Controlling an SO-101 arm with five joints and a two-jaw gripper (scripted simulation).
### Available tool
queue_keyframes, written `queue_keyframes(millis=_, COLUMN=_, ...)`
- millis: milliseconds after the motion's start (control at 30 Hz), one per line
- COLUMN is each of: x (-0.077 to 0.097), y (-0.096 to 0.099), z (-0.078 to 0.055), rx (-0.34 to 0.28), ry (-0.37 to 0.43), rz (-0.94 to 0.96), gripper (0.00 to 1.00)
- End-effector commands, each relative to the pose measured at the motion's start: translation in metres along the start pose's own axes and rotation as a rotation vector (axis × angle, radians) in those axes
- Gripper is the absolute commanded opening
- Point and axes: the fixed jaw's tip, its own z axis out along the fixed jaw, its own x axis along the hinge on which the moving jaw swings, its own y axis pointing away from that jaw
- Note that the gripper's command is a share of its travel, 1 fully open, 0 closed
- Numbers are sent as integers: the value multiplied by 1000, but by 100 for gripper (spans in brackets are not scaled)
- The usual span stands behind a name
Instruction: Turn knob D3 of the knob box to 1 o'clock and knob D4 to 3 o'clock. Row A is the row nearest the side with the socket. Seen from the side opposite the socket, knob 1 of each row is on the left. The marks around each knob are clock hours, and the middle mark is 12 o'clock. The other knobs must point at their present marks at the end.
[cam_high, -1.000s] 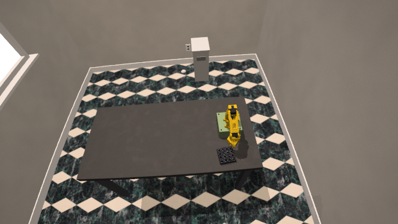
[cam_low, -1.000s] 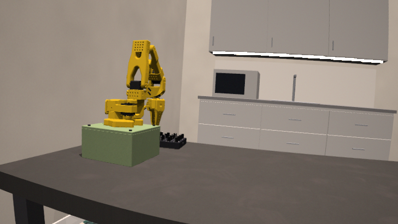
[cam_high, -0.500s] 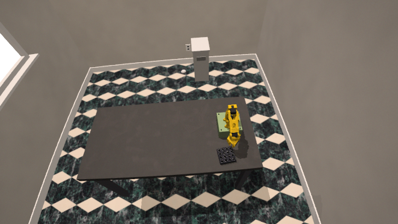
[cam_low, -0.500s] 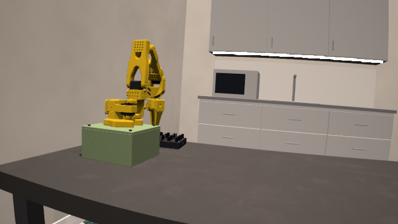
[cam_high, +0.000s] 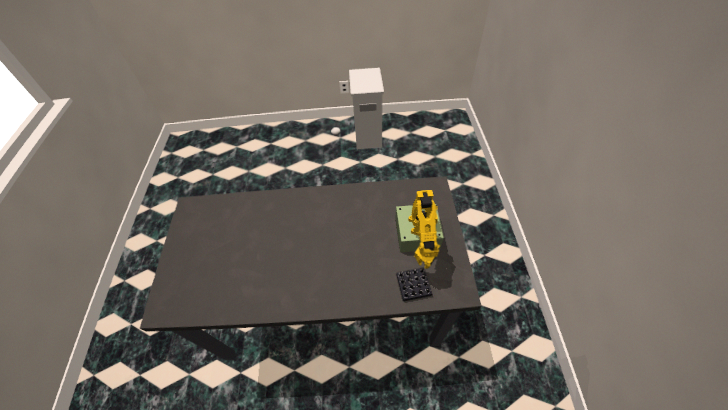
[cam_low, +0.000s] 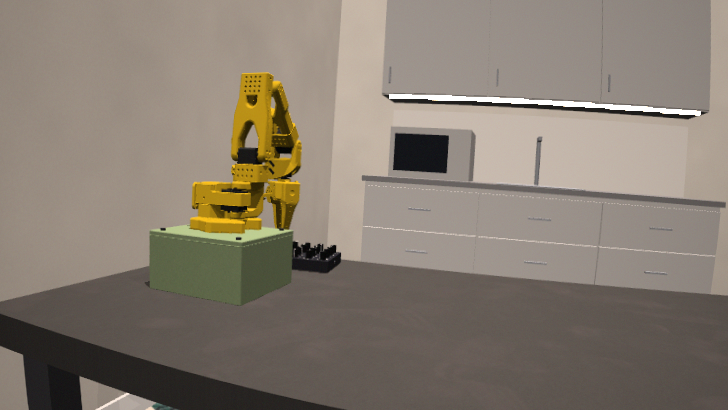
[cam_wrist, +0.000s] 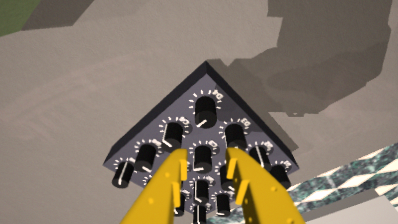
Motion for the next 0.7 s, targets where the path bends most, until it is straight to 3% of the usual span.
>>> queue_keyframes(millis=0, x=1, y=0, z=-2, rx=13, ry=14, rz=17, gripper=10)
queue_keyframes(millis=667, x=1, y=0, z=5, rx=13, ry=14, rz=17, gripper=10)
